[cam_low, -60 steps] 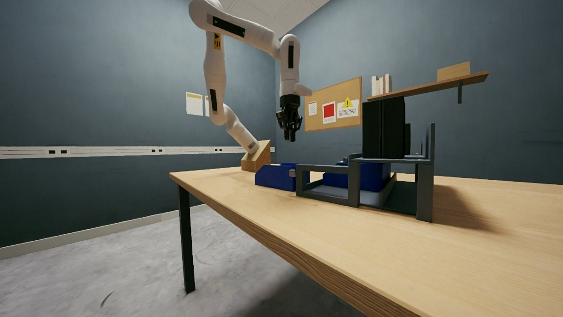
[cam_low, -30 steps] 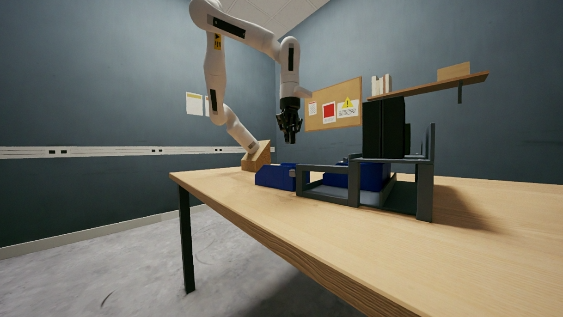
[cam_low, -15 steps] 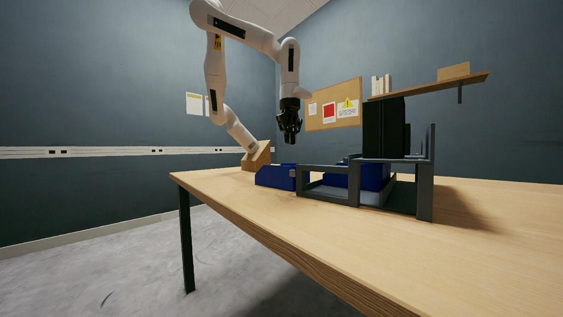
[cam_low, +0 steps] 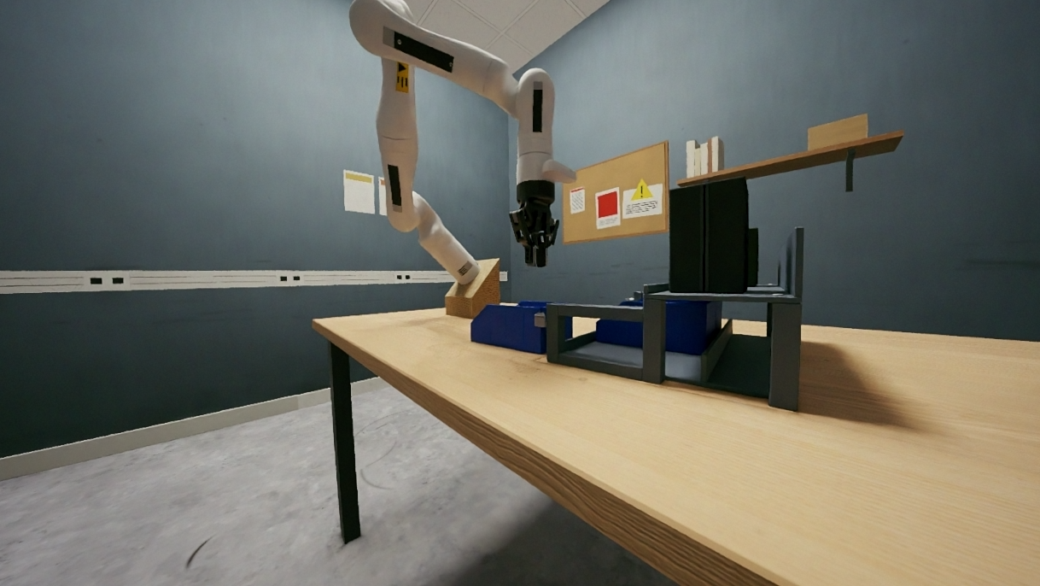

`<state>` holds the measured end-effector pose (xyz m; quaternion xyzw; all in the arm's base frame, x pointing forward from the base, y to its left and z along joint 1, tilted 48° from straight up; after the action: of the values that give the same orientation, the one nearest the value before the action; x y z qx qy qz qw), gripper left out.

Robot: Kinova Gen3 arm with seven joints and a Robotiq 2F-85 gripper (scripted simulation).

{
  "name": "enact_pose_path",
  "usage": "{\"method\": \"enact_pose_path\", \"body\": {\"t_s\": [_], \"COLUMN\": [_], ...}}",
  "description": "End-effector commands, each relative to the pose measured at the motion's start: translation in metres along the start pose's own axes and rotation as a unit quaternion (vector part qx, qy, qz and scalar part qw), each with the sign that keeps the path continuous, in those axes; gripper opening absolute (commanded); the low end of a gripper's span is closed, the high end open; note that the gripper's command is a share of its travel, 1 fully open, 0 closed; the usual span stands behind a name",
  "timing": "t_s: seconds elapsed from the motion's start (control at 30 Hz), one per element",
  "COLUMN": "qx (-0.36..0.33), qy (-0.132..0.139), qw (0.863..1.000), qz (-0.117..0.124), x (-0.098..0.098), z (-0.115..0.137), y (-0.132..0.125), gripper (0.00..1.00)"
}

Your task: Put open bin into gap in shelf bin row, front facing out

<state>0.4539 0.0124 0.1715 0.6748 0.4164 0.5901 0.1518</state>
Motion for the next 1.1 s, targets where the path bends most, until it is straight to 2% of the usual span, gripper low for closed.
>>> {"method": "enact_pose_path", "body": {"t_s": [0.0,0.07,0.23,0.63,0.8,1.07], "qx": [0.000,0.000,-0.130,-0.130,-0.257,-0.257], "qy": [0.001,0.001,0.001,0.001,0.001,0.001], "qw": [1.000,1.000,0.992,0.992,0.966,0.966], "qz": [0.000,0.000,0.000,0.000,0.000,0.000], "x": [0.001,0.001,-0.007,-0.007,-0.018,-0.018], "z": [0.000,0.000,0.028,0.028,0.067,0.067], "y": [0.000,0.000,0.027,0.027,0.065,0.065], "gripper": [0.39,0.39,0.39,0.39,0.39,0.39]}}
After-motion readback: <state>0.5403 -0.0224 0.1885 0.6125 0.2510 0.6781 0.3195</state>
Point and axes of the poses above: the point where the finger pads meet when closed, its own x axis back along the fingers, its own y axis across the jaws, z = x × y, the point moved 8 cm from there along x, back along the fingers, and after that the axes turned 13 degrees about x, right-handed, at the moved point
